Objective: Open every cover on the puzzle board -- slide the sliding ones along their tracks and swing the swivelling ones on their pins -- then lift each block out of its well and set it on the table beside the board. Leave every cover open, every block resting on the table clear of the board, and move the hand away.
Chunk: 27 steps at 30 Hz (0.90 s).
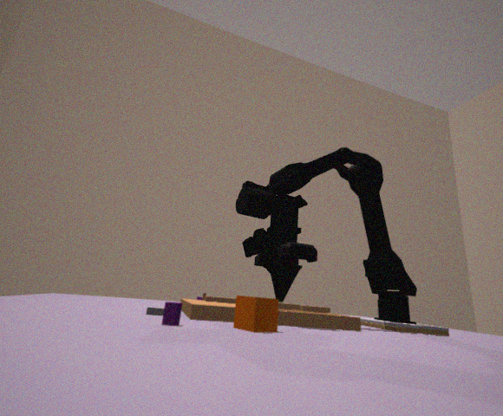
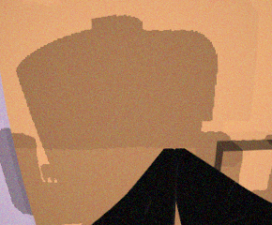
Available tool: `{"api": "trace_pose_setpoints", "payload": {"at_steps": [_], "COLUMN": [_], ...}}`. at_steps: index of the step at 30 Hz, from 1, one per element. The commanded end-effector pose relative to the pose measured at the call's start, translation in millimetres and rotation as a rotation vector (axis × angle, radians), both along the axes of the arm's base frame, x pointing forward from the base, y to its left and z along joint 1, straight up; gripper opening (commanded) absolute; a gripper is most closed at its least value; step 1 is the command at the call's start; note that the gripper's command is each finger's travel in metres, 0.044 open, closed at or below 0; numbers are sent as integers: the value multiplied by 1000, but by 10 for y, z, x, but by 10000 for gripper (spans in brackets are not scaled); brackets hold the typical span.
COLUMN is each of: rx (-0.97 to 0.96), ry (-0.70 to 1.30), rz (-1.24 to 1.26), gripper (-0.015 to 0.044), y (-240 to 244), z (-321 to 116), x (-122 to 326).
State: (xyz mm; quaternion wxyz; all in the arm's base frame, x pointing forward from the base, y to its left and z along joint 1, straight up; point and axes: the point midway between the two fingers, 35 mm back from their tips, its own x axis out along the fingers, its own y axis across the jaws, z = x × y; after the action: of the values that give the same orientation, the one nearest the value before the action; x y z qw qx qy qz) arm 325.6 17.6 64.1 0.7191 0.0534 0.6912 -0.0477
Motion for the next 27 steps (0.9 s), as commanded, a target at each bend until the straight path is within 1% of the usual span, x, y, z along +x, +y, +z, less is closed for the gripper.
{"api": "trace_pose_setpoints", "payload": {"at_steps": [1,10,27], "rx": [-4,-4,-4], "ry": [6,6,5], "rz": [-2,-2,-2], "gripper": [0,0,0], "y": [-7,-9,-26], "z": [-70,-120,-95], "x": [-20,-14,149]}}
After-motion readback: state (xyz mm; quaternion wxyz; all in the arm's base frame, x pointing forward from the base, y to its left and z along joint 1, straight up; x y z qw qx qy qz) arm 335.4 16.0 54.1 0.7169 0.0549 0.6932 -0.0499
